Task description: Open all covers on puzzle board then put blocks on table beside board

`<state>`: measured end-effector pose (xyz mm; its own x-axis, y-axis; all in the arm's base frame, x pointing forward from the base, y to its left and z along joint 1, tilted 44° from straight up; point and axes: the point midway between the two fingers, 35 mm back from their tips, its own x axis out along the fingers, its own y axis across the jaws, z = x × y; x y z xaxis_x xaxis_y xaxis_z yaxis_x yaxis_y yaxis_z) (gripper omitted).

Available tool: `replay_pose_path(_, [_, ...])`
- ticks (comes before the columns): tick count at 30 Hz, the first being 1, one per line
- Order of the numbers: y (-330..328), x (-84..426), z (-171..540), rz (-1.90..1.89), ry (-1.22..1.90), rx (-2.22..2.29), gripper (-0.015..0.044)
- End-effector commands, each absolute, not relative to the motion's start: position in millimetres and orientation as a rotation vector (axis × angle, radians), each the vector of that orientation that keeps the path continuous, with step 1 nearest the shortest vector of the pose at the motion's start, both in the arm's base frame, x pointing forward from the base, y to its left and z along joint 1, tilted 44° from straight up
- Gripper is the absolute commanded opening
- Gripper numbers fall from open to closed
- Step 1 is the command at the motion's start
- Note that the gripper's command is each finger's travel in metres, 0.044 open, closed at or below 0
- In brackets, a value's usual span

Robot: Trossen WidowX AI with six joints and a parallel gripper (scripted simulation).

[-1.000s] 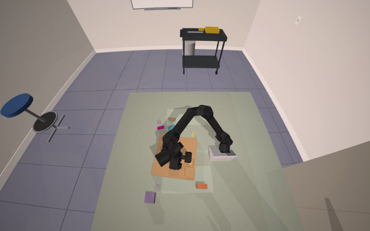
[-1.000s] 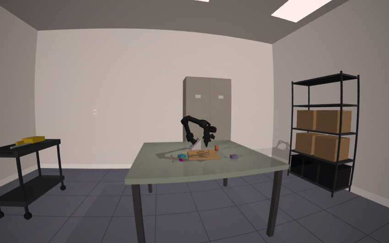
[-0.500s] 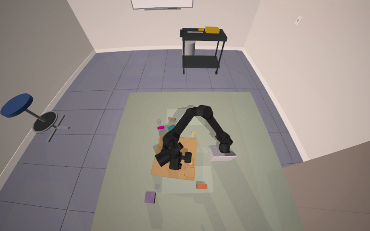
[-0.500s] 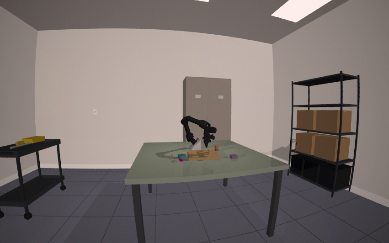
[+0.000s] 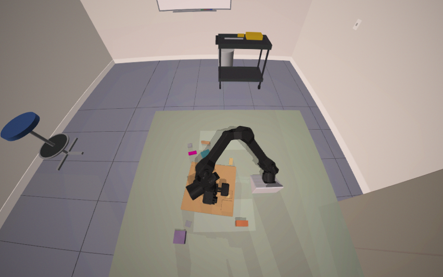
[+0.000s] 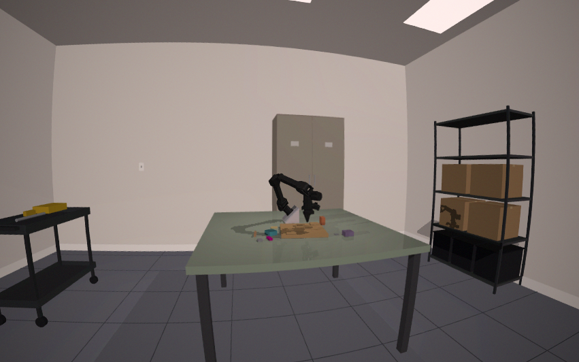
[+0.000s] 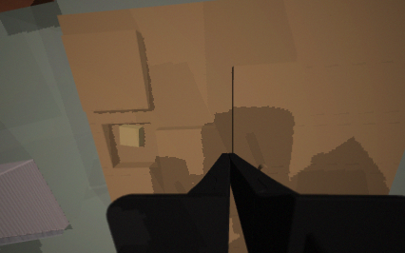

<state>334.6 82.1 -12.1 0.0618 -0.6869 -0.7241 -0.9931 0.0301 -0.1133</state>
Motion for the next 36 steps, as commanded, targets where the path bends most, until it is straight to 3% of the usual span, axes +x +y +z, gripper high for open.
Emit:
replay_pose_path(1, [78.2, 334.8, -15.0, 0.628, 1.690, -1.724, 0.0000])
replay_pose_path(36, [55.0, 335.2, -37.5, 0.626, 1.691, -1.726, 0.0000])
